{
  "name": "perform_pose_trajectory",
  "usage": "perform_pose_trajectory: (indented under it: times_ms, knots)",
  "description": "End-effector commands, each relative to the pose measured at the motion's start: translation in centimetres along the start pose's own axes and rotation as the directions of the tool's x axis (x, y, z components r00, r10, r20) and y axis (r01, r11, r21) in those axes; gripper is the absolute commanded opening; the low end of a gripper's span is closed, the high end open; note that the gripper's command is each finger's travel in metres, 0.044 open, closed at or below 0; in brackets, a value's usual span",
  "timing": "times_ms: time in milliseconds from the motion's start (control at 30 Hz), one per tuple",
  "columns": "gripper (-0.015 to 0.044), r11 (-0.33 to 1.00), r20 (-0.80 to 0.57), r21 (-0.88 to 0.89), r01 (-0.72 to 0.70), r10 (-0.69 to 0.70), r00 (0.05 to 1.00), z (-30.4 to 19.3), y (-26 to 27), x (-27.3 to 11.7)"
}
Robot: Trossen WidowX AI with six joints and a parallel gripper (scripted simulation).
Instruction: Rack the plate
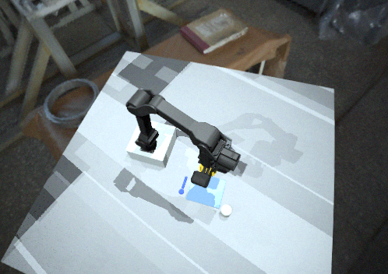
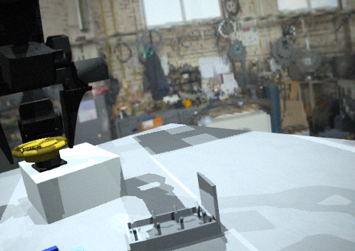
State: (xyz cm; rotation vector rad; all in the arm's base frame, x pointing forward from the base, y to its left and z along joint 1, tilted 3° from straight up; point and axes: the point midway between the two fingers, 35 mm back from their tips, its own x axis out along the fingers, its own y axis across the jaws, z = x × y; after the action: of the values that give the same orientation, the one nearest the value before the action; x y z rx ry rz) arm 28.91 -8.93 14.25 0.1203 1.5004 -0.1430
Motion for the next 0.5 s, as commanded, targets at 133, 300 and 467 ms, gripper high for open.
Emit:
perform_pose_trajectory:
  times_ms: [133, 300, 467]
  knots:
    - [0.0000, 0.974, 0.000, 0.228, -0.004, 0.004, 1.000, -2.8, 5.4, -0.2]
    - [0.0000, 0.953, 0.000, 0.304, -0.005, 0.005, 1.000, -3.9, 6.9, -0.2]
    - [0.0000, 0.954, -0.001, 0.301, -0.007, 0.008, 1.000, -3.9, 6.9, -0.1]
